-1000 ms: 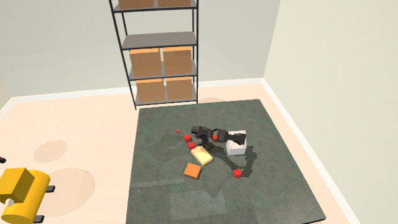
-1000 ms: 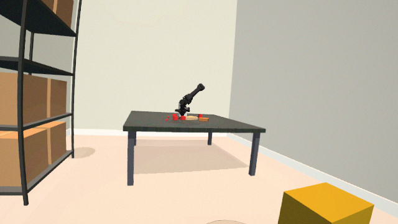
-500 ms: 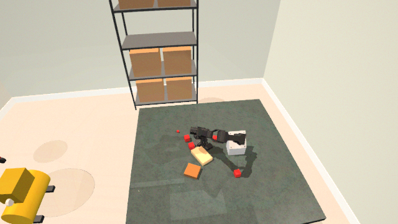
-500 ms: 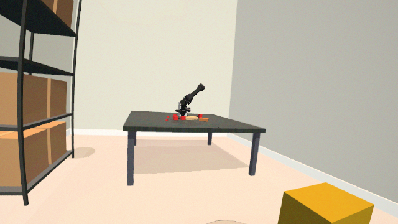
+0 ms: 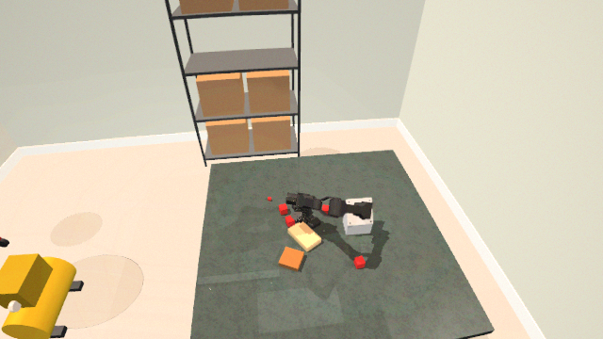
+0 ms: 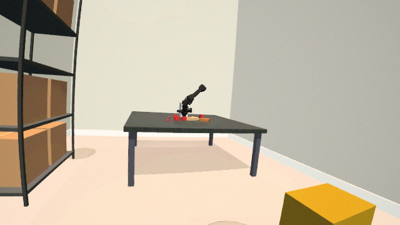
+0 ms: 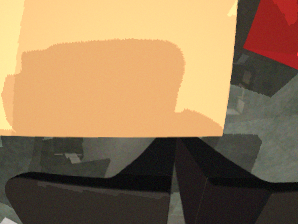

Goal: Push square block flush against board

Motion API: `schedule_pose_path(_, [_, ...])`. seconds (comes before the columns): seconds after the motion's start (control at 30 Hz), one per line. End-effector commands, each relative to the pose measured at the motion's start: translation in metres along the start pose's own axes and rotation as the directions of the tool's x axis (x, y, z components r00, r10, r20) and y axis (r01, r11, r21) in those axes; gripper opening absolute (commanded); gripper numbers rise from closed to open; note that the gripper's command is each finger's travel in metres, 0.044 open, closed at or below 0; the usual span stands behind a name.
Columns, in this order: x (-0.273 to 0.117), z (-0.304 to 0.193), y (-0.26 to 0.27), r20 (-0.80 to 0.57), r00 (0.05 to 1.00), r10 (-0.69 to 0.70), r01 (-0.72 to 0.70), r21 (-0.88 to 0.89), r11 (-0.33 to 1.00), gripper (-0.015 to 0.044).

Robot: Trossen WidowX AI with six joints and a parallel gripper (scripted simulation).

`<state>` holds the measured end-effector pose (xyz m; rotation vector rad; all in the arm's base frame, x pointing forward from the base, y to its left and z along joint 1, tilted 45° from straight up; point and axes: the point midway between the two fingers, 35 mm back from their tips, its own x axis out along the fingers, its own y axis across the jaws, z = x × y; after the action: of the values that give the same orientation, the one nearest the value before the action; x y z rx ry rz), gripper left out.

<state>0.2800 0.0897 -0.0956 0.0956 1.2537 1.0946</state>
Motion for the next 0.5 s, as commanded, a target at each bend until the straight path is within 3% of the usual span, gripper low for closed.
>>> schedule_pose_path(0.0, [0.001,0.006,0.002,0.0,1.0,0.004,-0.004,-0.006,1.0,0.0])
schedule_pose_path(0.47, [0.001,0.017,0.002,0.0,1.0,0.004,-0.004,-0.006,1.0,0.0])
